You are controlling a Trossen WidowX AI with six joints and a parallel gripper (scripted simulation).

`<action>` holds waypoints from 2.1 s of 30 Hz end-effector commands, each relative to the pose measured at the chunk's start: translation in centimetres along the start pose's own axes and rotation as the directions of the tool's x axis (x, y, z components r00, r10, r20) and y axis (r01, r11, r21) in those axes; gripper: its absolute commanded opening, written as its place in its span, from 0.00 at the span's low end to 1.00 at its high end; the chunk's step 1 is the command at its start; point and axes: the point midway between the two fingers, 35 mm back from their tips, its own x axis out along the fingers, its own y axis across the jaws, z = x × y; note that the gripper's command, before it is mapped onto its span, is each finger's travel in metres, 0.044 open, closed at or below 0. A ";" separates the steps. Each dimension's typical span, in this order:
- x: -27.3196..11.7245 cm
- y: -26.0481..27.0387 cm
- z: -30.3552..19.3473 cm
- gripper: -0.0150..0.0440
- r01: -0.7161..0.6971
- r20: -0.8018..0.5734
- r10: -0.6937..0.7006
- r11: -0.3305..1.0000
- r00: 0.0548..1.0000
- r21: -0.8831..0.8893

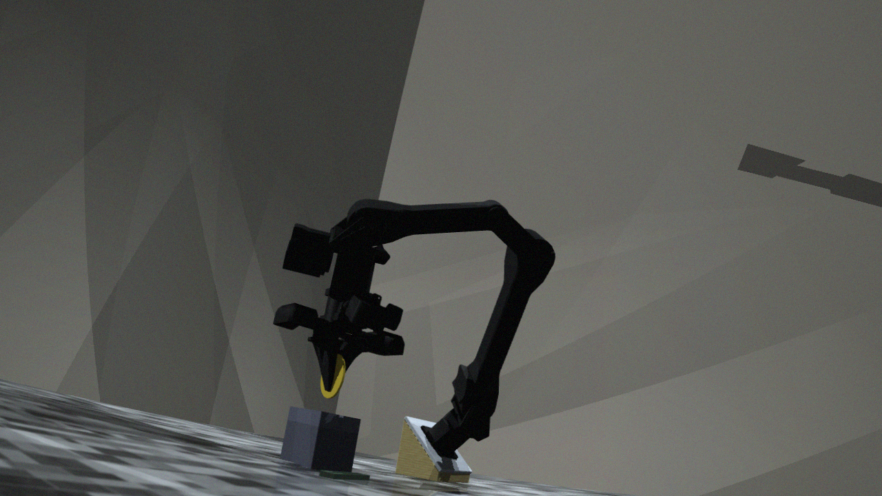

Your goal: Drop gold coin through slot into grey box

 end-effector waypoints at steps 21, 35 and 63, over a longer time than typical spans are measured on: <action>0.3 0.0 -0.4 0.25 0.000 0.001 0.000 1.000 1.000 -0.003; 1.1 -0.1 -0.4 0.25 0.000 0.001 0.000 1.000 1.000 0.000; 1.7 0.0 -0.4 0.53 -0.003 -0.001 0.003 1.000 1.000 -0.005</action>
